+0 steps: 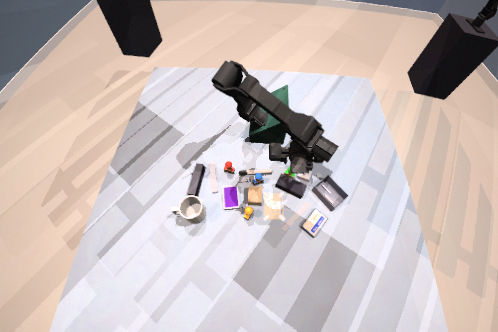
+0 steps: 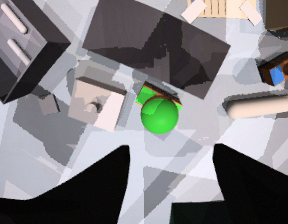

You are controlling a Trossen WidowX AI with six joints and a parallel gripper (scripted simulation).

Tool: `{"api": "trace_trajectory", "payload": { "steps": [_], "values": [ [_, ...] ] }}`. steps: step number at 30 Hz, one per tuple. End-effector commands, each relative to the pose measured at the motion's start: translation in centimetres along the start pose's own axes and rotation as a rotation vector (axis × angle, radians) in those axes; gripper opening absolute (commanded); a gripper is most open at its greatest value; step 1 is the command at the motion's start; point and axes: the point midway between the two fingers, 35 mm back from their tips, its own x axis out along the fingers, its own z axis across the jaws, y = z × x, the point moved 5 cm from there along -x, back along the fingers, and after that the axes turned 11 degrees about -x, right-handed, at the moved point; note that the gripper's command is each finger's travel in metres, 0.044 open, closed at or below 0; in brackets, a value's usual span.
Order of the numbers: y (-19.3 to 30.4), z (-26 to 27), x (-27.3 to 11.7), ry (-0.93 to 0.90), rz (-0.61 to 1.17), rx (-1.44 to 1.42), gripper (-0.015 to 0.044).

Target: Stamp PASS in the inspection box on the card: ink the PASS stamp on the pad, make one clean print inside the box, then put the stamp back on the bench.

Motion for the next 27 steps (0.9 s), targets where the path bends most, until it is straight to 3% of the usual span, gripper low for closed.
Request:
{"api": "trace_trajectory", "payload": {
  "steps": [1, 27],
  "values": [
    [0.1, 0.3, 0.3, -0.002, -0.004, 0.014, 0.0226],
    [-0.4, 0.5, 4.5, -0.002, -0.005, 0.014, 0.0226]
  ]
}}
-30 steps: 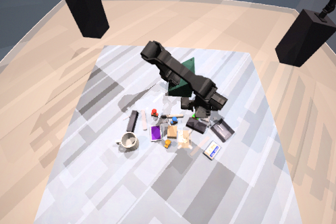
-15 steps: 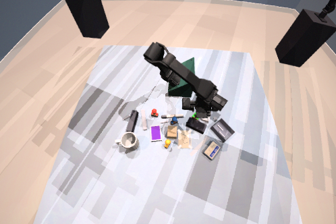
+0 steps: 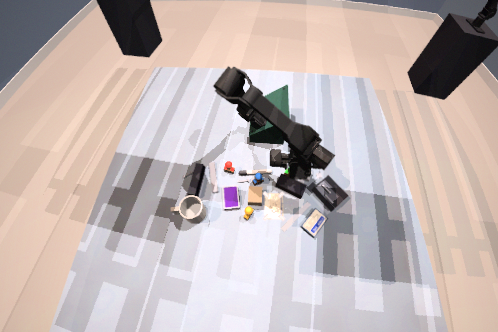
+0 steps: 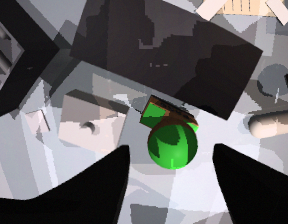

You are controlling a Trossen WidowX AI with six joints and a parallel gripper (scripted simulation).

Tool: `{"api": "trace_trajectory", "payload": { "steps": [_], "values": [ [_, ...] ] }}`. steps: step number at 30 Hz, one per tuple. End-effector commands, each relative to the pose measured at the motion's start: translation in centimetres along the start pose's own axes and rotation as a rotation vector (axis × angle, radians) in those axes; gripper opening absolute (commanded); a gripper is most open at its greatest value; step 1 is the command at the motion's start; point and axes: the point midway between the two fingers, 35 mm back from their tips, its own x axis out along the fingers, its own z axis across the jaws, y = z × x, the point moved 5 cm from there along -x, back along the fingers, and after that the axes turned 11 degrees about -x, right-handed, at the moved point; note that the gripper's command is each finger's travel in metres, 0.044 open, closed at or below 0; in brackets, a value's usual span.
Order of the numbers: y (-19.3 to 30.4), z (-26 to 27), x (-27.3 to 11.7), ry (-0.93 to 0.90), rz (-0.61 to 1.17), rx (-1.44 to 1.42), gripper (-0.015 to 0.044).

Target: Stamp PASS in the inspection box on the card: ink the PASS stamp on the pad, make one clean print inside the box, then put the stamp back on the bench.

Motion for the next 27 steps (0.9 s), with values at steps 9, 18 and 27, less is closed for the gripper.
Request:
{"api": "trace_trajectory", "payload": {
  "steps": [9, 18, 27],
  "values": [
    [-0.1, 0.0, 2.0, 0.005, -0.002, -0.004, 0.0226],
    [0.0, -0.1, 3.5, 0.006, -0.002, -0.004, 0.0226],
    [0.0, -0.1, 3.7, 0.003, 0.002, 0.000, 0.0199]
  ]
}}
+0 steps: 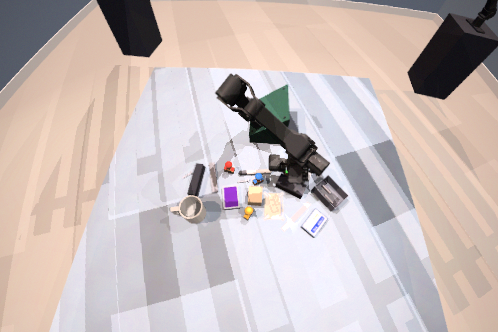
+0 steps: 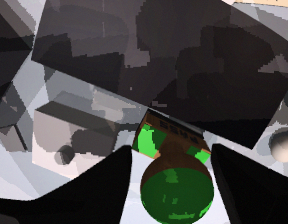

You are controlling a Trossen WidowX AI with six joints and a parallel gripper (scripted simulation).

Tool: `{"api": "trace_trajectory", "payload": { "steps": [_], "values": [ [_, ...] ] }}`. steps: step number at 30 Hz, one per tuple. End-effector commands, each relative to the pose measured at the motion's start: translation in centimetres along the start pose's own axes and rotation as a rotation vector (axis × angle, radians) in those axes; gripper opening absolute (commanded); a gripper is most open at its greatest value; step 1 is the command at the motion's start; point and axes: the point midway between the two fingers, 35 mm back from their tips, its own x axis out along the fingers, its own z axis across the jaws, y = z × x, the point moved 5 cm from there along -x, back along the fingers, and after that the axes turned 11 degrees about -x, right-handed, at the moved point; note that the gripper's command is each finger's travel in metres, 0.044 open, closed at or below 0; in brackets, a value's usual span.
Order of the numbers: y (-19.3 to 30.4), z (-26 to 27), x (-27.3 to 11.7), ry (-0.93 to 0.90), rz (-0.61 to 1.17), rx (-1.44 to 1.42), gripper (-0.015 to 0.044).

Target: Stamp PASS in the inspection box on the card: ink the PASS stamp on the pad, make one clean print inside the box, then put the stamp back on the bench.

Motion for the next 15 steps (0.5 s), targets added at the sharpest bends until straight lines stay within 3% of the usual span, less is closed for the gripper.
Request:
{"api": "trace_trajectory", "payload": {
  "steps": [1, 9, 15],
  "values": [
    [-0.02, 0.00, -0.03, 0.000, 0.000, 0.001, 0.0193],
    [-0.02, 0.00, -0.03, 0.000, 0.000, 0.001, 0.0139],
    [-0.04, 0.01, -0.24, -0.001, 0.000, 0.001, 0.0000]
  ]
}}
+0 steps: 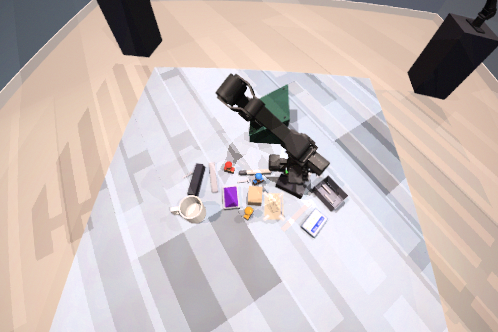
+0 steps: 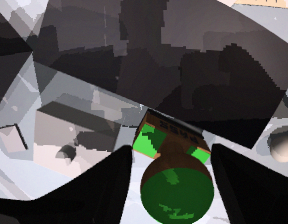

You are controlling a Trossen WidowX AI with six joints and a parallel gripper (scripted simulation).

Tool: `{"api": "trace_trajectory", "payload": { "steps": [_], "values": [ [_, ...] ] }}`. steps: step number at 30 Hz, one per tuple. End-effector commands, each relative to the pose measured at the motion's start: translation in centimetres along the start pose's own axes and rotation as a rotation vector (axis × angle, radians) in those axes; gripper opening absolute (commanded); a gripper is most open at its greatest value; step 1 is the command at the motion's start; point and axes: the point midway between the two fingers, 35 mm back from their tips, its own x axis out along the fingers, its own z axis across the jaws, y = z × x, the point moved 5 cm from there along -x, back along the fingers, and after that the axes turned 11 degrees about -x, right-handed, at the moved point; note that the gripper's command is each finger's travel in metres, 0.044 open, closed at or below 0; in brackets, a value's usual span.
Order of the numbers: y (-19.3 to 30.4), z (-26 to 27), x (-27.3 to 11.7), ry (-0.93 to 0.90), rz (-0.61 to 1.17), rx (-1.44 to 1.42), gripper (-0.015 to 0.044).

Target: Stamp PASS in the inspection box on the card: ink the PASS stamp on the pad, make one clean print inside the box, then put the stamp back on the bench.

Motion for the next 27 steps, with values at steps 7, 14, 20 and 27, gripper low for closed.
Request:
{"api": "trace_trajectory", "payload": {
  "steps": [7, 14, 20, 27],
  "values": [
    [0.0, 0.0, -0.5, -0.001, 0.002, 0.001, 0.0000],
    [-0.1, 0.0, -0.8, -0.001, 0.001, 0.001, 0.0000],
    [-0.1, 0.0, -1.1, -0.001, 0.001, 0.001, 0.0000],
    [-0.1, 0.1, -1.4, -0.001, 0.001, 0.001, 0.0000]
  ]
}}
